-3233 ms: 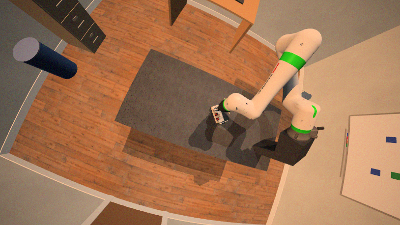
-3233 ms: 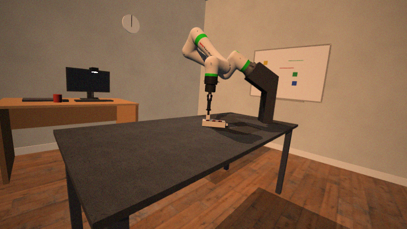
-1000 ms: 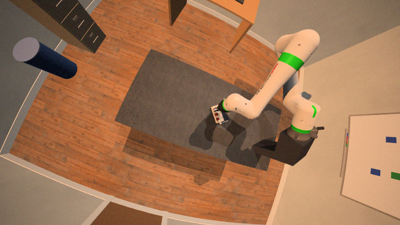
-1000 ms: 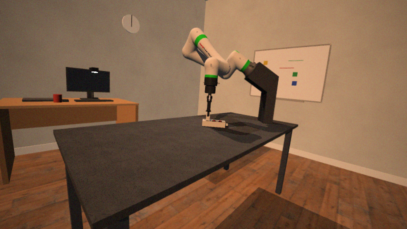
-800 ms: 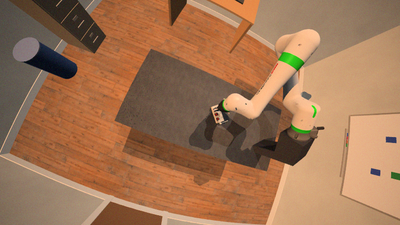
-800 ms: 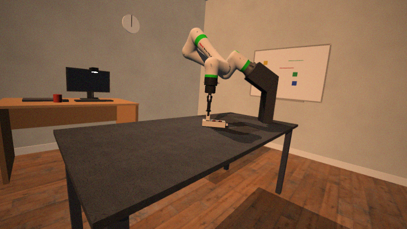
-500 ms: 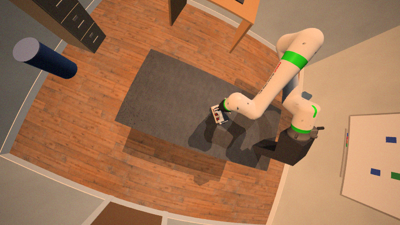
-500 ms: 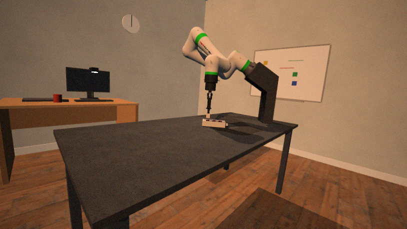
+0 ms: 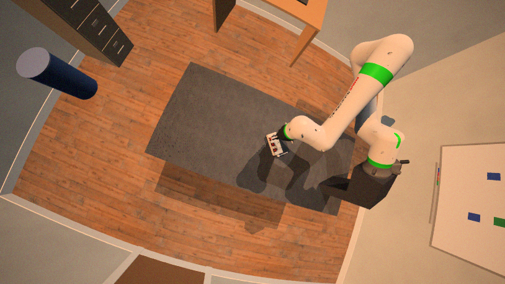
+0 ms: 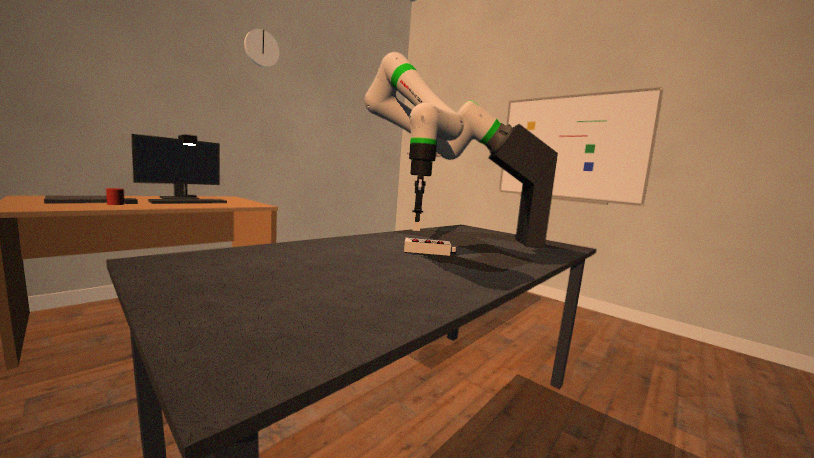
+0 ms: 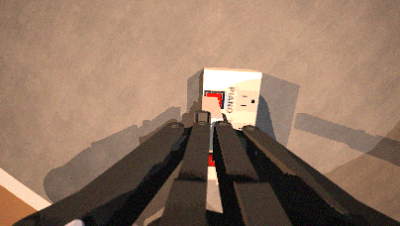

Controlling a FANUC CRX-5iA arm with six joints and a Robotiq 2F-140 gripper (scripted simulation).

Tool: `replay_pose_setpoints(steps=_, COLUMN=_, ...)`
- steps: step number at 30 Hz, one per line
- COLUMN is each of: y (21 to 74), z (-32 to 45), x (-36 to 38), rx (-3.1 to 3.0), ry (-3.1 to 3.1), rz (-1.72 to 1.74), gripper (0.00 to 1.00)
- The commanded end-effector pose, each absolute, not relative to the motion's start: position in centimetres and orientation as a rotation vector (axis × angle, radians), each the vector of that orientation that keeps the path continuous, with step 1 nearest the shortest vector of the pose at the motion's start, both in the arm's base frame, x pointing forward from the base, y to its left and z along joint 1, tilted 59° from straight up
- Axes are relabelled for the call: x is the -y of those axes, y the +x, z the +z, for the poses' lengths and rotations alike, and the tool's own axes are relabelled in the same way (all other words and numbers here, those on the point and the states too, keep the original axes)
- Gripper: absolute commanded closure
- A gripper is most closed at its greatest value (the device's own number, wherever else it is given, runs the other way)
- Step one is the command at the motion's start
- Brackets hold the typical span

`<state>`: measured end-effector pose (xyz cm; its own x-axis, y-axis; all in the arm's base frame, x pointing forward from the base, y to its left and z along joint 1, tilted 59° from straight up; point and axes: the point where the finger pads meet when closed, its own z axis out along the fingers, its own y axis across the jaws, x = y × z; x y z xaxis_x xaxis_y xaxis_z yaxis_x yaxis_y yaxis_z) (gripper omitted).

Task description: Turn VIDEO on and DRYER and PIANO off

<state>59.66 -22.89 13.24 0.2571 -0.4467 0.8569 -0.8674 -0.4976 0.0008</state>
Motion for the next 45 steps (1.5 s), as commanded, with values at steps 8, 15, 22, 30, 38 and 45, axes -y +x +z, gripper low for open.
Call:
replay_pose_setpoints(steps=8, y=59.7, z=13.2, x=22.9, rx=1.189, ry=2.055, rz=1.161, gripper=1.0)
replay_pose_setpoints(steps=15, y=59.4, z=12.7, x=22.5, rx=1.19, ry=2.055, rz=1.16, gripper=1.0)
replay_pose_setpoints(steps=22, y=56.3, z=7.5, x=19.3, rx=1.19, ry=2.054, rz=1.16, gripper=1.0)
replay_pose_setpoints(steps=30, y=55.3, z=6.2, x=18.5, rx=1.188, ry=2.054, rz=1.162, gripper=1.0)
replay_pose_setpoints(steps=38, y=55.3, z=6.2, x=18.5, rx=1.188, ry=2.054, rz=1.162, gripper=1.0)
replay_pose_setpoints(steps=45, y=55.3, z=6.2, x=18.5, rx=1.188, ry=2.054, rz=1.162, gripper=1.0)
